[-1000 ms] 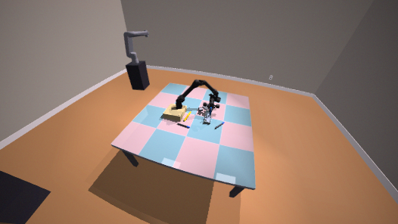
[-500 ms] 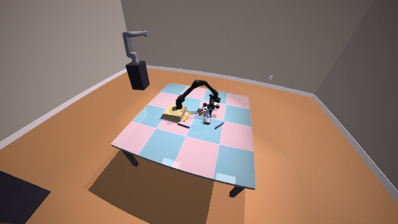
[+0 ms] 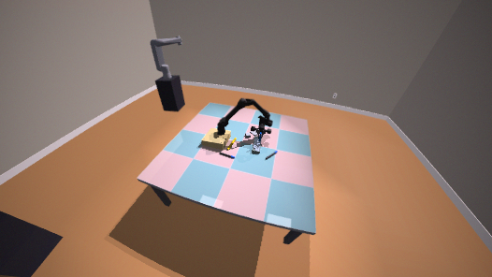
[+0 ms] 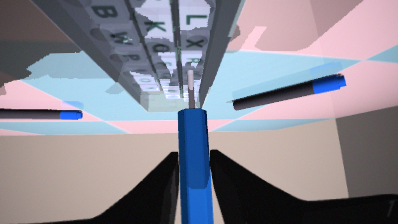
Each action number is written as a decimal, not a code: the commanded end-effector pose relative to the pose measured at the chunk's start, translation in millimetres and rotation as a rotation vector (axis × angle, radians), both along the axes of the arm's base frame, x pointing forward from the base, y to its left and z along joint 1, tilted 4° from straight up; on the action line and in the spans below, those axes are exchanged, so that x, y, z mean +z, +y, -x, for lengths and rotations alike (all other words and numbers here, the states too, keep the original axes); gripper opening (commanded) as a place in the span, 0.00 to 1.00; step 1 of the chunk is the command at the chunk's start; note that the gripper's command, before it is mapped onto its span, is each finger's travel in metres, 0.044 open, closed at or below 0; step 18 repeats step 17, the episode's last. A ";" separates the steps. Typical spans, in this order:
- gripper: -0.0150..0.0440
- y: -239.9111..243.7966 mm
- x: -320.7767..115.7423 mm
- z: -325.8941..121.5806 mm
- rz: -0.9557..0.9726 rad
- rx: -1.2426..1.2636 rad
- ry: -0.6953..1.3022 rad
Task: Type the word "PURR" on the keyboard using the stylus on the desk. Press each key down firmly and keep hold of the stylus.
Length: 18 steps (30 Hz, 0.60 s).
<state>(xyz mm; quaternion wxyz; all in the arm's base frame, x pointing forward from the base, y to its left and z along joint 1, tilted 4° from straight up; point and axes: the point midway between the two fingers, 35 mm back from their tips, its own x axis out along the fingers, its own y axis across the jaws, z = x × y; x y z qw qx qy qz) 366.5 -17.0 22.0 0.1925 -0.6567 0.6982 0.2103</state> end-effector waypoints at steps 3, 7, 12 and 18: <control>0.39 -1.5 26.4 -0.2 -0.004 -0.003 -0.008; 0.40 -1.2 24.5 -0.8 -0.005 -0.004 -0.016; 0.39 -1.2 24.5 -0.8 -0.005 -0.004 -0.016; 0.39 -1.2 24.5 -0.8 -0.005 -0.004 -0.016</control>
